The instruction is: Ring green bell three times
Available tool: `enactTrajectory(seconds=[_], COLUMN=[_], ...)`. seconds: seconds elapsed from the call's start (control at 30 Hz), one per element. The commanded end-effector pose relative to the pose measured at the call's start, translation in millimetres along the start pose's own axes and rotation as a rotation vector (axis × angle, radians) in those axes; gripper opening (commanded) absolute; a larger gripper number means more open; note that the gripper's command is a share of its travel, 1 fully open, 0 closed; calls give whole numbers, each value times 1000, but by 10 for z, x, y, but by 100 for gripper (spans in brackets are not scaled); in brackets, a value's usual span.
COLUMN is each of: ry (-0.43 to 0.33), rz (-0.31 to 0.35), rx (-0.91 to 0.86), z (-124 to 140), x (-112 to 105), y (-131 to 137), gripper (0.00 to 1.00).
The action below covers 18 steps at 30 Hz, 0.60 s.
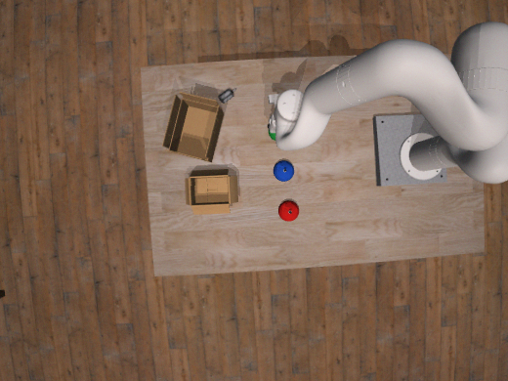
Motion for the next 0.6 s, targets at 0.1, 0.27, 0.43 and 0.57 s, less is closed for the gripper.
enactTrajectory(seconds=[0.1, 0.27, 0.43, 0.57], ry=[0, 0, 0, 0], rz=[-2, -2, -2, -2], rx=[0, 0, 0, 0], z=[-2, -2, -2, -2], x=[-9, -10, -34, -59], y=[-8, -8, -10, -12], gripper=[0, 0, 0, 0])
Point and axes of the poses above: the point where the finger pads meet when closed, its own x axis out along the fingers, its own y axis across the jaws, z = x × y, the point moved 8 cm from there along -x, back along the fingers, and after that the axes turned 5 degrees about x, right-handed, at the moved point
